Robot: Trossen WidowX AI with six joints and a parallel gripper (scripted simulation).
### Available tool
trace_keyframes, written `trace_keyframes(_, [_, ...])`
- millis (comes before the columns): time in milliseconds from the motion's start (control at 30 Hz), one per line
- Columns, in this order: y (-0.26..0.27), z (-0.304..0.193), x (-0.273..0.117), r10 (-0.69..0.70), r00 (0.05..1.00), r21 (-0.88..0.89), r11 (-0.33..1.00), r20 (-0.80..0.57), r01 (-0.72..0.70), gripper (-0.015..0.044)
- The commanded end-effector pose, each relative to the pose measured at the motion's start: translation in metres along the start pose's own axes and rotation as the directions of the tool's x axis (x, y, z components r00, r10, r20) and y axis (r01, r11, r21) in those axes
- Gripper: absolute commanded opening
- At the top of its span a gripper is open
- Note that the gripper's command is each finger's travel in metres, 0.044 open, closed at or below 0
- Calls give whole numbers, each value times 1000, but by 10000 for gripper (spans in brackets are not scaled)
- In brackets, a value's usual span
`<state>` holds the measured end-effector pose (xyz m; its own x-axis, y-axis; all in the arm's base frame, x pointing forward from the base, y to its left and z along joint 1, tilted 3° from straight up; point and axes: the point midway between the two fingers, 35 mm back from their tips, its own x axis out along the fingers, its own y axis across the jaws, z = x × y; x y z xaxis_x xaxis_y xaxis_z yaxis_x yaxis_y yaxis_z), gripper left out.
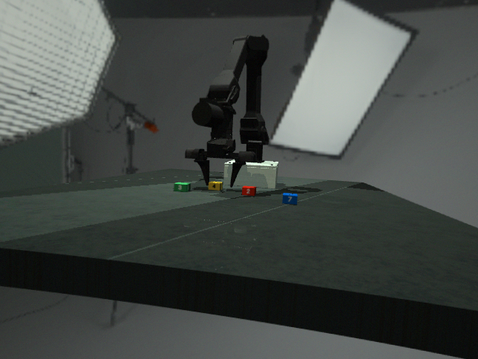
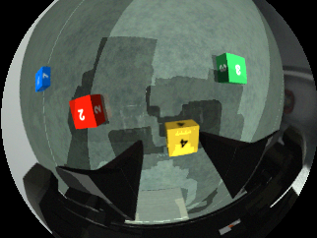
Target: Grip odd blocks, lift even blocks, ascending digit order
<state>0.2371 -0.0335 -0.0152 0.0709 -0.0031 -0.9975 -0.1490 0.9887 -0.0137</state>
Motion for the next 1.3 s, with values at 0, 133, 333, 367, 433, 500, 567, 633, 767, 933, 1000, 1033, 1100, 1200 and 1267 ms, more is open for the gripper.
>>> trace_keyframes(0, [-1,0,1,-4,1000,4,1000,-2,4,164])
trace_keyframes(133, [-1,0,1,-4,1000,4,1000,-2,4,120])
trace_keyframes(333, [-1,0,1,-4,1000,4,1000,-2,4,120])
trace_keyframes(367, [-1,0,1,-4,1000,4,1000,-2,4,120])
trace_keyframes(433, [-1,0,1,-4,1000,4,1000,-2,4,120])
trace_keyframes(500, [-1,0,1,-4,1000,4,1000,-2,4,120])
trace_keyframes(567, [-1,0,1,-4,1000,4,1000,-2,4,120])
trace_keyframes(633, [-1,0,1,-4,1000,4,1000,-2,4,120])
trace_keyframes(767, [-1,0,1,-4,1000,4,1000,-2,4,120])
trace_keyframes(933, [-1,0,0,-4,1000,4,1000,-2,4,120])
trace_keyframes(1000, [-1,0,-2,-4,1000,4,1000,-2,4,120])
trace_keyframes(1033, [-1,0,-3,-4,1000,4,1000,-2,4,120])
trace_keyframes(1100, [-1,0,-6,-4,1000,4,1000,-2,4,120])
trace_keyframes(1200, [-1,0,-9,-4,1000,4,1000,-2,4,120])
trace_keyframes(1267, [-1,0,-12,-4,1000,4,1000,-2,4,120])
